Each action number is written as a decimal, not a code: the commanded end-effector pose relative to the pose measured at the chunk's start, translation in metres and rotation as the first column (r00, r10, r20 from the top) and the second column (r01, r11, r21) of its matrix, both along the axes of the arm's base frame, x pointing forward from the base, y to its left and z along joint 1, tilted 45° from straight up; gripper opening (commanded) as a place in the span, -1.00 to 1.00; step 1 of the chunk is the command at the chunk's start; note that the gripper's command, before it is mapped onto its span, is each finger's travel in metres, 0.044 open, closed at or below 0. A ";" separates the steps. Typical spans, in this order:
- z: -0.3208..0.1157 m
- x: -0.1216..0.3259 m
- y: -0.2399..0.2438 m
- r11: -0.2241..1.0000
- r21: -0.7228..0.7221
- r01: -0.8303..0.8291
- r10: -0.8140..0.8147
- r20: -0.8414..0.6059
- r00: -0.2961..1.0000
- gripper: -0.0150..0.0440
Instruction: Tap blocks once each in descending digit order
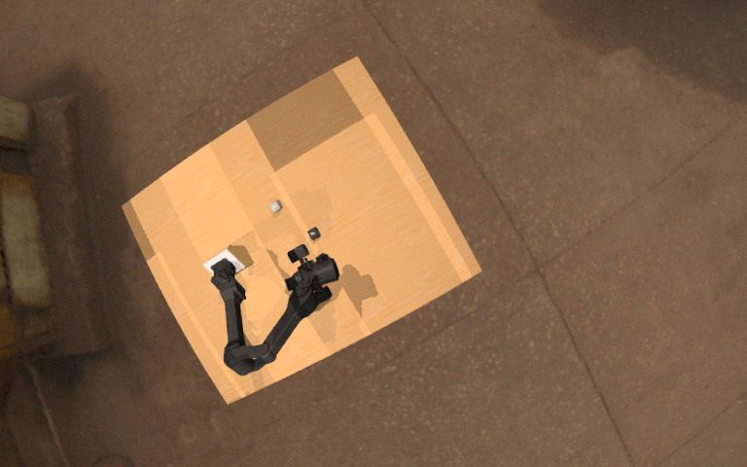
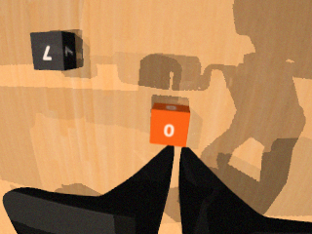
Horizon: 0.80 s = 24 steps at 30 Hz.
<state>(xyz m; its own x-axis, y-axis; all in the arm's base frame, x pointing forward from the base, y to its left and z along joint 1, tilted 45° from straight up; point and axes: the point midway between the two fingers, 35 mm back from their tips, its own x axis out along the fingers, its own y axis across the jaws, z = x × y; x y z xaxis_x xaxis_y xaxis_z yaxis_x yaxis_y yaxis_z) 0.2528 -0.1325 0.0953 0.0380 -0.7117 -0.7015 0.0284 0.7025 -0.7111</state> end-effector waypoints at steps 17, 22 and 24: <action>-0.030 -0.003 -0.030 1.000 -0.002 -0.004 0.004 -0.017 1.000 -0.42; -0.036 -0.003 -0.035 1.000 -0.003 -0.004 0.004 -0.017 1.000 -0.42; -0.037 -0.003 -0.037 1.000 -0.003 -0.004 0.004 -0.017 1.000 -0.42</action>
<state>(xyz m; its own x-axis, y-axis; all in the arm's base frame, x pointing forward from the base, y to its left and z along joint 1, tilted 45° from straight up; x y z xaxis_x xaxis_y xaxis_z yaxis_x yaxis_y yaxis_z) 0.2507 -0.1676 0.0633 0.0354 -0.7174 -0.6957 0.0262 0.6966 -0.7170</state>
